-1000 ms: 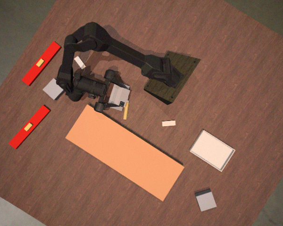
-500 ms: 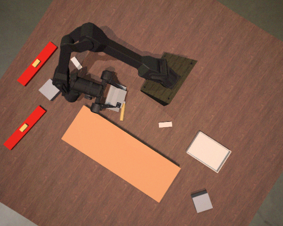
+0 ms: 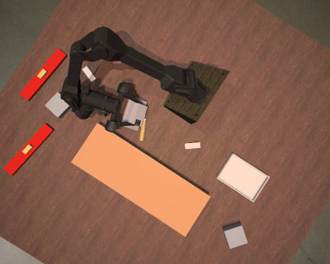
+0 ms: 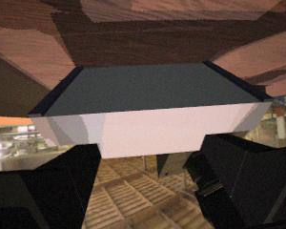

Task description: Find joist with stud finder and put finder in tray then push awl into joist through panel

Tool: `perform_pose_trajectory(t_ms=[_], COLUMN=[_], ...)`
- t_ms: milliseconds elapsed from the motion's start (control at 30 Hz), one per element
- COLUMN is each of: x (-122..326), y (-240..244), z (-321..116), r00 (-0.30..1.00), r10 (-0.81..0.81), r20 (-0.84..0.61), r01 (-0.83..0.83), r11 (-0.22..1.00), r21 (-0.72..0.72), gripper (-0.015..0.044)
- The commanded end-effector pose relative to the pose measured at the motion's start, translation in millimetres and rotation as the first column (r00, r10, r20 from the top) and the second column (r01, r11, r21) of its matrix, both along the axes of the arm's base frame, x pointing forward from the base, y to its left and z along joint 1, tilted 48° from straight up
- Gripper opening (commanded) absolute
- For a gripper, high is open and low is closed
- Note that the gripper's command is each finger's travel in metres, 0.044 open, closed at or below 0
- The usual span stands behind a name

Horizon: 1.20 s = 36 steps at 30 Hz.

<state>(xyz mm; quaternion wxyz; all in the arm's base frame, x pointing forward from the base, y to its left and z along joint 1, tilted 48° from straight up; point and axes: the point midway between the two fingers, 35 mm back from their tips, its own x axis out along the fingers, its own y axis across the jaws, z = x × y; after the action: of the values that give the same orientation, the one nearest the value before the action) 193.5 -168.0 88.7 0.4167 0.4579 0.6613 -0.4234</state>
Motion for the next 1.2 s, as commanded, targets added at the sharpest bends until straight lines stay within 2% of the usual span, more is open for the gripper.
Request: perform_pose_trajectory(t_ms=[0,1167], x=[0.8,1.4], y=[-3.0,-5.8], z=[0.1,1.2], r00=[1.0,1.0], r10=[-0.004,-0.004], r20=[0.0,0.0], r01=[0.004,0.004], r11=[1.0,1.0], r21=[-0.006,-0.006], gripper=[0.0378,0.0378])
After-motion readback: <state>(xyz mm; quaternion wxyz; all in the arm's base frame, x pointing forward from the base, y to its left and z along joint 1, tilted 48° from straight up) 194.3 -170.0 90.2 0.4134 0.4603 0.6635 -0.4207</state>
